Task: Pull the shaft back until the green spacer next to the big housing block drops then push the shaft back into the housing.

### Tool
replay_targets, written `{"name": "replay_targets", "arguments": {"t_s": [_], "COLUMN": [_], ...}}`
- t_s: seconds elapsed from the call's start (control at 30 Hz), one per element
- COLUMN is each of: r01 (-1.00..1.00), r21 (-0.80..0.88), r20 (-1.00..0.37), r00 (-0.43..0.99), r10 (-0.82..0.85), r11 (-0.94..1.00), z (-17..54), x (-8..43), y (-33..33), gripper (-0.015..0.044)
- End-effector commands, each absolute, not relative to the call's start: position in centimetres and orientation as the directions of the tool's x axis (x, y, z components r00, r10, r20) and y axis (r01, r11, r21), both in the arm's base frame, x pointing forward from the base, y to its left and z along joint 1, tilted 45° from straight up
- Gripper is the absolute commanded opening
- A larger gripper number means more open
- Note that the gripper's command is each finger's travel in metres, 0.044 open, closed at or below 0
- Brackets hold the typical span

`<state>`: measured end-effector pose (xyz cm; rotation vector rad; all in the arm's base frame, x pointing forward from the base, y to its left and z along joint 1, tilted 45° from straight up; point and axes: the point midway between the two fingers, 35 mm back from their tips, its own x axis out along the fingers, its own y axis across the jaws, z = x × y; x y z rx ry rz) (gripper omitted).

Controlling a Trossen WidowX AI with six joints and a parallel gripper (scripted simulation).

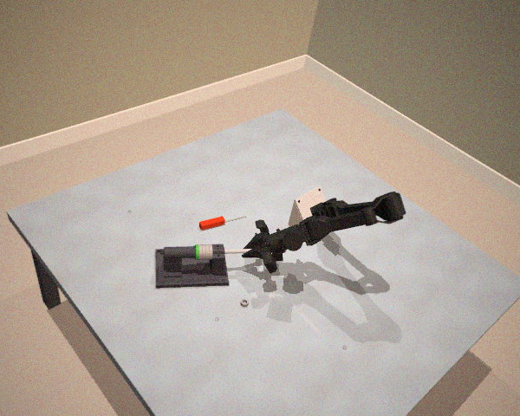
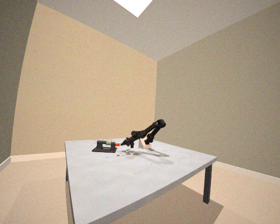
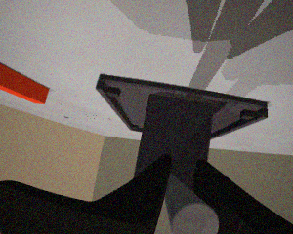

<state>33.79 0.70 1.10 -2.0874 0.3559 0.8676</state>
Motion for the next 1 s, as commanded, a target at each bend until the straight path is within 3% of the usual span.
{"name": "replay_targets", "arguments": {"t_s": [0.0, 0.97], "r01": [-0.52, -0.52], "r21": [-0.593, -0.593], "r20": [-0.689, -0.69], "r00": [0.722, 0.722], "r10": [0.054, 0.054], "r11": [-0.615, -0.615], "z": [1.17, 1.28], "x": [33.73, 33.5], "y": [0.8, 0.89], "gripper": [0.0, 0.0]}}
